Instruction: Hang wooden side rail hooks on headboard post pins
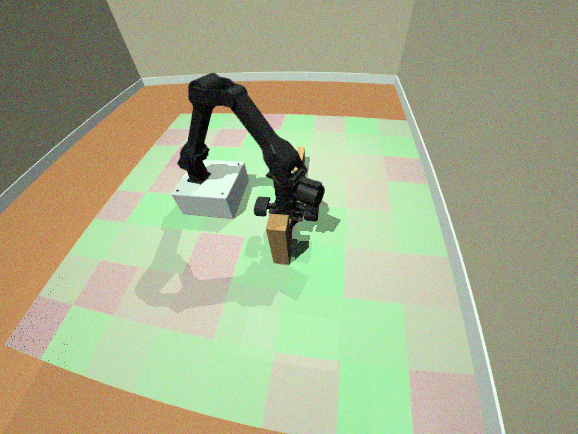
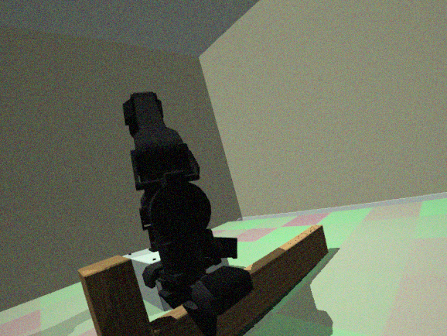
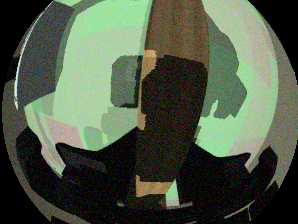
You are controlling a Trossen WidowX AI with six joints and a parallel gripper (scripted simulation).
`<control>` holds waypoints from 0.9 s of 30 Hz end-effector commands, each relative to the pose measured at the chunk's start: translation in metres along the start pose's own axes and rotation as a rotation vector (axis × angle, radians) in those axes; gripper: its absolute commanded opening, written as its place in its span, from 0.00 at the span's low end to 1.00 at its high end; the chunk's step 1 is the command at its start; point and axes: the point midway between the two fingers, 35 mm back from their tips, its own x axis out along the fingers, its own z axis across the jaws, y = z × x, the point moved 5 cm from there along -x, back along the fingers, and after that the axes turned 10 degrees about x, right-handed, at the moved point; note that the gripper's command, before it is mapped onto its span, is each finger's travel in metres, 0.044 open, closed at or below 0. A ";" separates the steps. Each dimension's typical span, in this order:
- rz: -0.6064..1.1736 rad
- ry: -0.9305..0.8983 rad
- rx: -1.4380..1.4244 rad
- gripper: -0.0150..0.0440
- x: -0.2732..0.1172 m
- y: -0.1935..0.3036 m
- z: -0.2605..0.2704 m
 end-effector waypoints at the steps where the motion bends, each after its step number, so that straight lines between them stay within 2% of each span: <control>1: 0.007 0.009 0.002 0.25 -0.001 0.001 -0.001; 20: 0.007 0.009 0.002 0.25 0.002 0.001 -0.001; 27: 0.000 0.001 -0.001 0.57 0.002 0.000 0.000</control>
